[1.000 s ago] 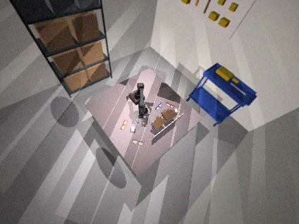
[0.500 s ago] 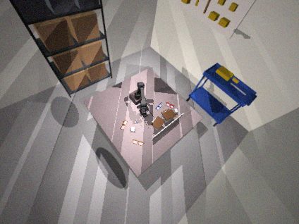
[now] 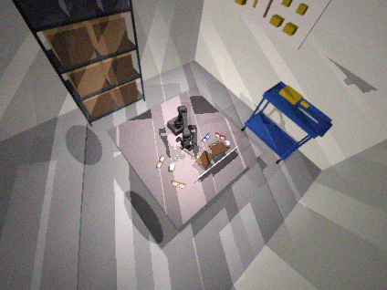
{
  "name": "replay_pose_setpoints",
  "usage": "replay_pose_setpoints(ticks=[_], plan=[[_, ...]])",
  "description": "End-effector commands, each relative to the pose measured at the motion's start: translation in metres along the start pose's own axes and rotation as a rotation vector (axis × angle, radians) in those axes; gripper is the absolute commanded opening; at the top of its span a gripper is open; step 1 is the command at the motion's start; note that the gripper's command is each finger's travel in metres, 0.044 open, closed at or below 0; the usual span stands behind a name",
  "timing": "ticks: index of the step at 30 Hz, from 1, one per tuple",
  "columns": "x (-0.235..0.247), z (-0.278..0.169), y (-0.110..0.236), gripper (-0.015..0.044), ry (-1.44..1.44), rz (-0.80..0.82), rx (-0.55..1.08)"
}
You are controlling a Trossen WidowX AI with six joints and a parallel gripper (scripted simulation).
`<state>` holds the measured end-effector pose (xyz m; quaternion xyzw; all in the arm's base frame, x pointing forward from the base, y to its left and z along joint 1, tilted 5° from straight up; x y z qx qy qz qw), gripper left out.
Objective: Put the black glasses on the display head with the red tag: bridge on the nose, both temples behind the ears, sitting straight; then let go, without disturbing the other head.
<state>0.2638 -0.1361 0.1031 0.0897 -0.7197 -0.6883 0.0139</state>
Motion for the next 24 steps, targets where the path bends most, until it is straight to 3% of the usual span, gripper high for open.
replay_pose_setpoints(ticks=[1,24], plan=[[0.001,0.001,-0.006,0.0,0.022,0.012,-0.012],[0.0,-0.001,-0.022,0.0,0.022,-0.002,-0.029]])
Point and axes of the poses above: the point midway between the two fingers, 35 mm back from their tips, its own y axis back along the fingers, its own x axis across the jaws, z = x × y, the point moved 1 cm from there along y, back along the fingers, and after that the axes turned 3 degrees about -y, right-handed, at the moved point
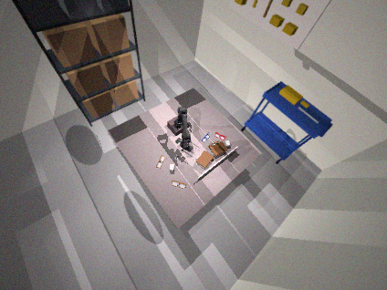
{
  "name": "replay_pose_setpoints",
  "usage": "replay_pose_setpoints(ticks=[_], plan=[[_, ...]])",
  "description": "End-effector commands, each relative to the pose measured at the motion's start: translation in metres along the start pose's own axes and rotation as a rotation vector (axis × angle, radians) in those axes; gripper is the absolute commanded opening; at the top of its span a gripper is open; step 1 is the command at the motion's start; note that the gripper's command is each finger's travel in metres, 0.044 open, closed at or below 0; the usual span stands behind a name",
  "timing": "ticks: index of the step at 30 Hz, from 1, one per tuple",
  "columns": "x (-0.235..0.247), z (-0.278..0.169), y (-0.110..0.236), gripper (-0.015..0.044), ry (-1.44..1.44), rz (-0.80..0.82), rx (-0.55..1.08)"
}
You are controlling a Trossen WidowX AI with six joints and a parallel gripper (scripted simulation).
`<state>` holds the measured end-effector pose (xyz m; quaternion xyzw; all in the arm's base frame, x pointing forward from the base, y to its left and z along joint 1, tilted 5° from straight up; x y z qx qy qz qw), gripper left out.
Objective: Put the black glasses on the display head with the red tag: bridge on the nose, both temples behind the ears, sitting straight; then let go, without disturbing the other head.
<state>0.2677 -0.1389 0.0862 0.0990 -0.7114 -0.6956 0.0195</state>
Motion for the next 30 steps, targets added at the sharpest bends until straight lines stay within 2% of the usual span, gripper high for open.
replay_pose_setpoints(ticks=[1,30], plan=[[0.001,0.001,-0.005,0.0,0.002,0.005,-0.007],[0.001,0.003,-0.025,0.0,0.002,0.006,-0.007]])
Point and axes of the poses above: the point midway between the two fingers, 35 mm back from their tips, its own y axis back along the fingers, its own x axis across the jaws, z = x × y, the point moved 1 cm from there along y, back along the fingers, and after that the axes turned 3 degrees about -y, right-handed, at the moved point
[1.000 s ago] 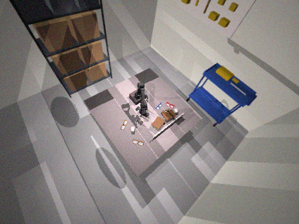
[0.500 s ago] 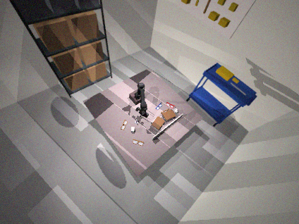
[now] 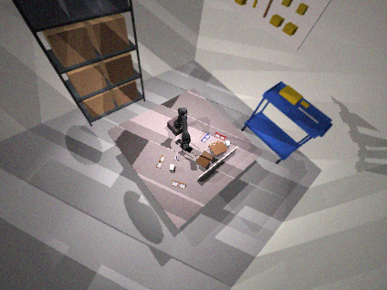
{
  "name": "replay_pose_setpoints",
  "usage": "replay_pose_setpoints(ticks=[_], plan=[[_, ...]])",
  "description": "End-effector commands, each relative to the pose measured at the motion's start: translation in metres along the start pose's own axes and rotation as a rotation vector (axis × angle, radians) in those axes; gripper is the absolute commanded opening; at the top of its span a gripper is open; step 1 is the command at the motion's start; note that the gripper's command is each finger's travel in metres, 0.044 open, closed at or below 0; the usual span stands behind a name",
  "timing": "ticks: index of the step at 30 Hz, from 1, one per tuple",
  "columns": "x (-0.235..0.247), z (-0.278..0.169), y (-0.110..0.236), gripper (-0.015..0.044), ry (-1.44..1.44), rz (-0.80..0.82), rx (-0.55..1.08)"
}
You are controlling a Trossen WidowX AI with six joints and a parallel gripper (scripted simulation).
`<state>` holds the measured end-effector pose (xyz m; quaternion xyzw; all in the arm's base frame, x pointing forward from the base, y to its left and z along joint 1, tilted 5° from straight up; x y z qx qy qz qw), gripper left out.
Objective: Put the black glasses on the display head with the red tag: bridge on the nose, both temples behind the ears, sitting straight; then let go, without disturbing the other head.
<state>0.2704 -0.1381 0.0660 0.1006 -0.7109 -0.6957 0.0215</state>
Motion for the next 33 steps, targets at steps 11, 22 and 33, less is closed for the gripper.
replay_pose_setpoints(ticks=[11,22,33], plan=[[0.002,0.005,-0.011,0.0,-0.003,0.006,-0.006],[0.002,0.006,-0.013,0.0,-0.003,0.007,0.002],[-0.011,0.007,-0.014,0.0,-0.003,0.006,0.004]])
Point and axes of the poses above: the point midway between the two fingers, 35 mm back from their tips, its own y axis back along the fingers, its own x axis across the jaws, z = x × y, the point moved 1 cm from there along y, back along the fingers, and after that the axes turned 3 degrees about -y, right-handed, at the moved point
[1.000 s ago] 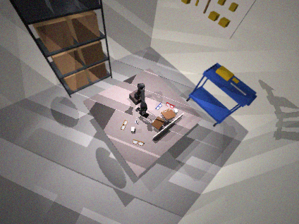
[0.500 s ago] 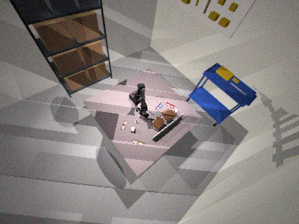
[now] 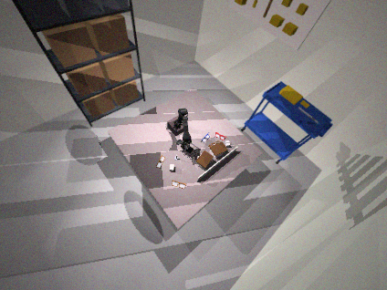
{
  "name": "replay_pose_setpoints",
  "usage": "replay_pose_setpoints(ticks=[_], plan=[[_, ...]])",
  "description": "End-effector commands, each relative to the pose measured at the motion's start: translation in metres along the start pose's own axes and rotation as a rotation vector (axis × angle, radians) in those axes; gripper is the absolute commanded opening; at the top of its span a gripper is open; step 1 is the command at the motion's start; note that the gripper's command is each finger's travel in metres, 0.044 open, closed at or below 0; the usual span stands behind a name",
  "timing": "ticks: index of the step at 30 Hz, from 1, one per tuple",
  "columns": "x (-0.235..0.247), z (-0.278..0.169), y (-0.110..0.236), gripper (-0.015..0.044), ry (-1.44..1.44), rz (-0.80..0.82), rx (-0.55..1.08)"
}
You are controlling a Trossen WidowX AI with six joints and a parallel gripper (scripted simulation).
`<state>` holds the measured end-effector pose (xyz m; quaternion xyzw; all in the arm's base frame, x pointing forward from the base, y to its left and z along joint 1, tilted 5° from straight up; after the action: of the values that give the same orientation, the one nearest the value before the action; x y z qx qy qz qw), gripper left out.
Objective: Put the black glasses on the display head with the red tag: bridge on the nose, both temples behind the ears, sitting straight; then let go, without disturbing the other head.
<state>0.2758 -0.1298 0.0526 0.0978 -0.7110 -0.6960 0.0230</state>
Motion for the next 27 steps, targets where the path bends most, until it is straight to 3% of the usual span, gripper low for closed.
replay_pose_setpoints(ticks=[1,27], plan=[[-0.007,0.0,0.0,0.0,-0.001,-0.001,0.005],[-0.039,0.002,0.001,0.0,-0.001,-0.004,0.006]])
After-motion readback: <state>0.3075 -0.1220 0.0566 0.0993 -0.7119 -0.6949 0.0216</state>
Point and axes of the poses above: the point midway between the two fingers, 35 mm back from their tips, its own y axis back along the fingers, its own x axis across the jaws, z = x × y, the point moved 1 cm from there along y, back along the fingers, and after that the axes turned 3 degrees about -y, right-handed, at the moved point
